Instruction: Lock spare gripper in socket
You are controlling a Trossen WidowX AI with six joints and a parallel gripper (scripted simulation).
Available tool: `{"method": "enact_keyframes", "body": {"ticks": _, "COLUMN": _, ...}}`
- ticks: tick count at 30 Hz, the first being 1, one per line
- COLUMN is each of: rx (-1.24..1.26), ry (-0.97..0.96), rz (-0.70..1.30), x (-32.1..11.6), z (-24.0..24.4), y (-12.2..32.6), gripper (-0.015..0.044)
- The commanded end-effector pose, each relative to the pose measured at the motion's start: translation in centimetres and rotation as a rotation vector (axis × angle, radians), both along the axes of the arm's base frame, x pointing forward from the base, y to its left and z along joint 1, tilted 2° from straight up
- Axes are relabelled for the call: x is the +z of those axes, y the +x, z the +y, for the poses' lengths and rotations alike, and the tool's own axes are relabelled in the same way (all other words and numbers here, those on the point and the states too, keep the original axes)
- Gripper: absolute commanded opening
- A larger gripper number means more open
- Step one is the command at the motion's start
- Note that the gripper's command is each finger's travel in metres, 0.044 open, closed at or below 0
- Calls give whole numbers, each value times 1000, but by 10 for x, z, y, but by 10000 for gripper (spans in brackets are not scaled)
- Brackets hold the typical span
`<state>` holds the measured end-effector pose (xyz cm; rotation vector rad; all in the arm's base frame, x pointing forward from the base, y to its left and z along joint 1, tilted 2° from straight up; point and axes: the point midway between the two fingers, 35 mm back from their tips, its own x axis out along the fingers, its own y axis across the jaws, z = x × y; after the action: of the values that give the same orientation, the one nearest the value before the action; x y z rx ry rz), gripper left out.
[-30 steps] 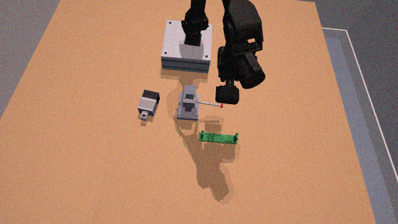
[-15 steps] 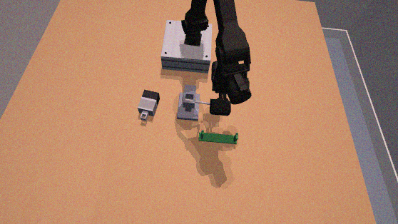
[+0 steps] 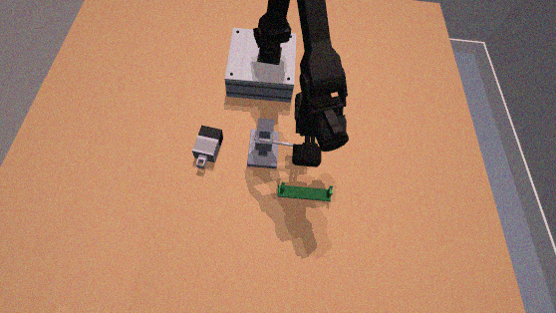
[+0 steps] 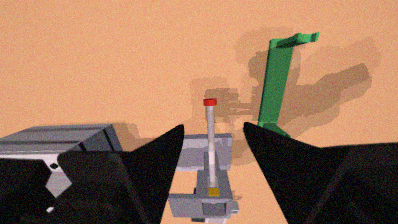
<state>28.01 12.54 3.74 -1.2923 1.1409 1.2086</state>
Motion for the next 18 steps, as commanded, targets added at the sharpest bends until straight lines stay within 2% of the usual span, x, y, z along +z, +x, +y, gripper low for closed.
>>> {"method": "enact_keyframes", "body": {"ticks": 1, "rx": 6, "ry": 2, "rz": 2, "x": -7, "z": 1, "y": 0, "gripper": 300}}
{"method": "enact_keyframes", "body": {"ticks": 18, "rx": 6, "ry": 2, "rz": 3, "x": -35, "z": 1, "y": 0, "gripper": 300}}
